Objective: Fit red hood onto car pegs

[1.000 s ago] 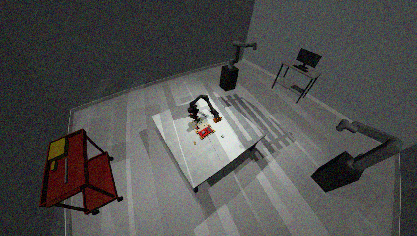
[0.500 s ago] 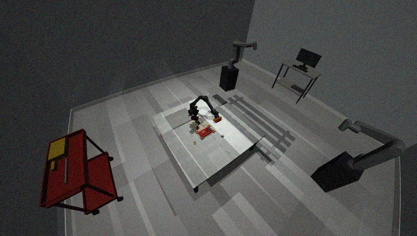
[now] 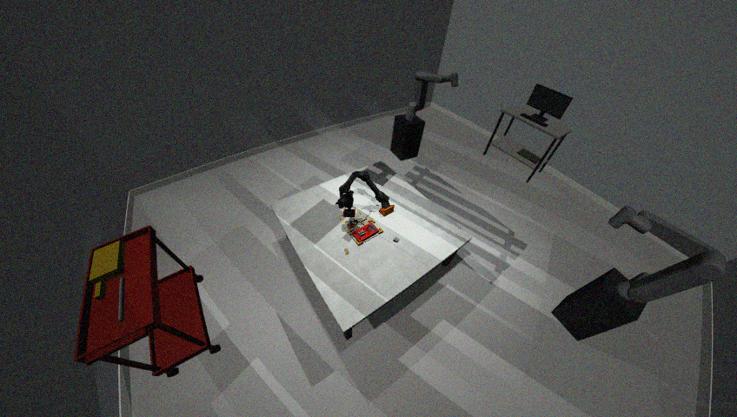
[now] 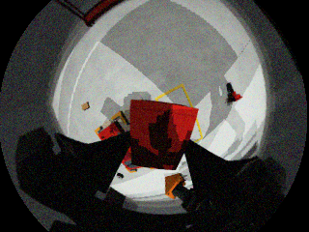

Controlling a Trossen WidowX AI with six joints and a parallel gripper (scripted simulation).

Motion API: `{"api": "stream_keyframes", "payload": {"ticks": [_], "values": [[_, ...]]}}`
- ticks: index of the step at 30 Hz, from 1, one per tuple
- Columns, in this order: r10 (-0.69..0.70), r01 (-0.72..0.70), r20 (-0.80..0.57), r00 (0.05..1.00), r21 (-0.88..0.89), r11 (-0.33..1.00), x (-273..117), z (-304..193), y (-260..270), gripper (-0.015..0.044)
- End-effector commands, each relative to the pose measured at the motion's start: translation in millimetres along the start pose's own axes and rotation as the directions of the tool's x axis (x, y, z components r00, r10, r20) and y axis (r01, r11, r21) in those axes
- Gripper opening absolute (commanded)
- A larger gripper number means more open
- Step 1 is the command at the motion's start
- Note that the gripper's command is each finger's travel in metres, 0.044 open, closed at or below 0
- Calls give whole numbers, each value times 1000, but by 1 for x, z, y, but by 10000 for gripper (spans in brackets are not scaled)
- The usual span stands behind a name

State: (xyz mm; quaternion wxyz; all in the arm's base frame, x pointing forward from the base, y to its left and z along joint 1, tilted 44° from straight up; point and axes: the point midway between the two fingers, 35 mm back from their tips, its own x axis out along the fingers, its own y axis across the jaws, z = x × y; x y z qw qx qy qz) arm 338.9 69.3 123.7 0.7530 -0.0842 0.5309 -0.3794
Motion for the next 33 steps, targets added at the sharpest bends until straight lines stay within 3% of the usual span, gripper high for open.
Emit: {"api": "stream_keyframes", "payload": {"ticks": [1,33], "values": [[8,-8,-4,1000,-74,997,-1,-8,18,0],[-9,5,-4,1000,-569,822,3,-101,128,0]]}}
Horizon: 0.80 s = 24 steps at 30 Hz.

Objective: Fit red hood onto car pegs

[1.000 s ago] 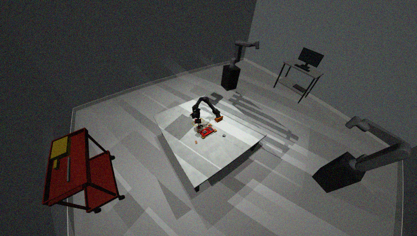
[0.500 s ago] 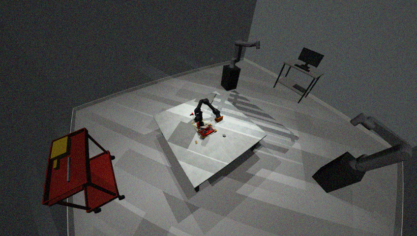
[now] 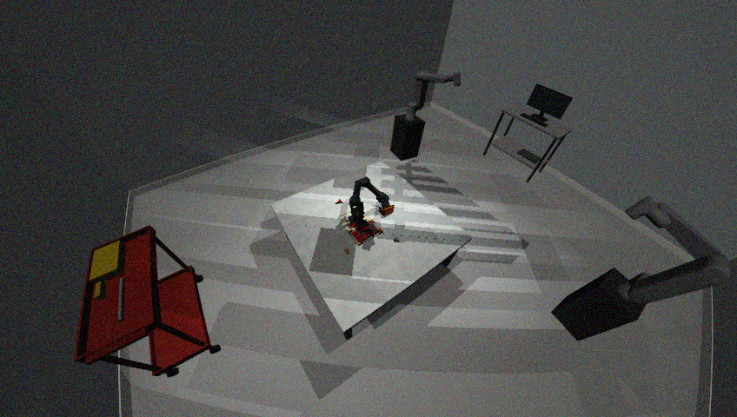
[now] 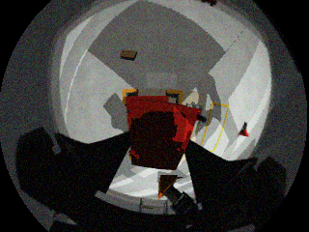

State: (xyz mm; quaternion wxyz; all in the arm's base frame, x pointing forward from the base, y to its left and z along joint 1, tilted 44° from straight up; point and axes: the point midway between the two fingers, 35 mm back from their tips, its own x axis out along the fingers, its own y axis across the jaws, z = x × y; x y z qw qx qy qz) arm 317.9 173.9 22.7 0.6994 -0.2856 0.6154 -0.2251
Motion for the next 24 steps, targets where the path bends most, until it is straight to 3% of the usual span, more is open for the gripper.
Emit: {"api": "stream_keyframes", "payload": {"ticks": [1,12,24], "values": [[-1,1,-1,1000,-75,997,1,-6,20,0],[-5,5,-1,1000,-115,993,8,-10,28,0],[-6,6,0,1000,-115,993,53,-8,30,0]]}}
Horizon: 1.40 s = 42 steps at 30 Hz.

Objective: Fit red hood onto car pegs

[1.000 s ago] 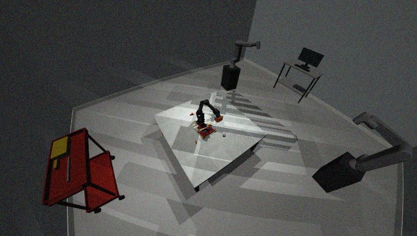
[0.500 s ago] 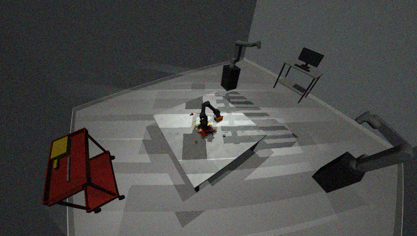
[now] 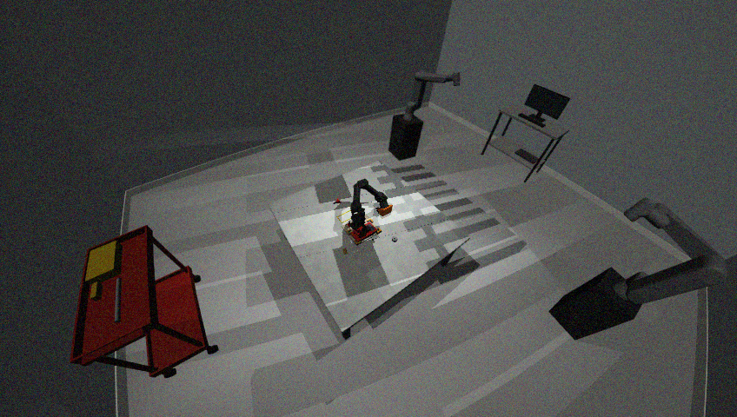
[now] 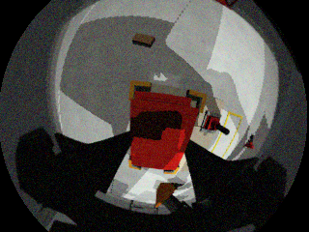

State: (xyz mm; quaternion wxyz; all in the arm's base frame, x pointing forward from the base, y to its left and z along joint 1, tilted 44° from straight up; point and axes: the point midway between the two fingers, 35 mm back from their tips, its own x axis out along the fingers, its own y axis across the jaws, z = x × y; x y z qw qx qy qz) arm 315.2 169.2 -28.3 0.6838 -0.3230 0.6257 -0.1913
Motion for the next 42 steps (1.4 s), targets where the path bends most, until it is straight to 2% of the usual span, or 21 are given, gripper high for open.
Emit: {"api": "stream_keyframes", "payload": {"ticks": [1,42], "values": [[-6,6,-3,1000,-8,1000,12,-1,0,0],[-6,6,-3,1000,-7,1000,17,0,0,0]]}}
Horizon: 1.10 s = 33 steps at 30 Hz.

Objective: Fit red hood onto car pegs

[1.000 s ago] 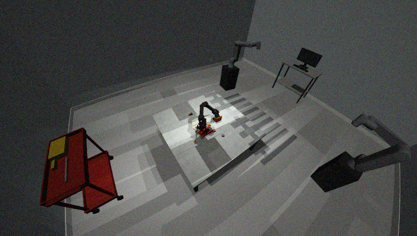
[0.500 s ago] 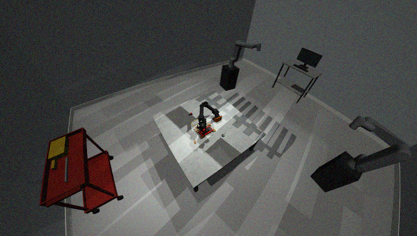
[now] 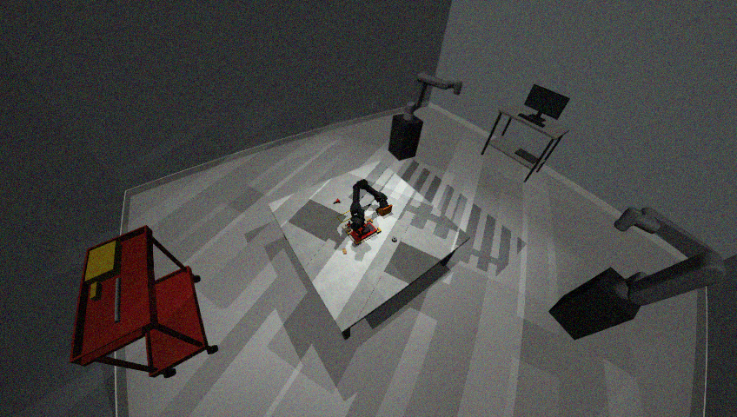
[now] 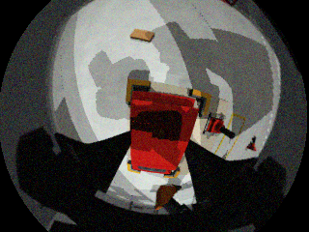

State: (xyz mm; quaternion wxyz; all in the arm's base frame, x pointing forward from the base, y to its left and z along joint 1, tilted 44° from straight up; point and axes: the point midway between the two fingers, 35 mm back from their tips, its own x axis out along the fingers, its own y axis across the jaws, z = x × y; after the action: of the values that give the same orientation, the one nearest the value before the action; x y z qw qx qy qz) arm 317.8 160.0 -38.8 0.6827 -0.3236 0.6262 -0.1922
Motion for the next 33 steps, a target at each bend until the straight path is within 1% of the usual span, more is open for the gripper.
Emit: {"api": "stream_keyframes", "payload": {"ticks": [1,33], "values": [[-4,4,-1,1000,-7,1000,3,-1,-1,0],[-4,4,-1,1000,-7,1000,11,0,-1,0]]}}
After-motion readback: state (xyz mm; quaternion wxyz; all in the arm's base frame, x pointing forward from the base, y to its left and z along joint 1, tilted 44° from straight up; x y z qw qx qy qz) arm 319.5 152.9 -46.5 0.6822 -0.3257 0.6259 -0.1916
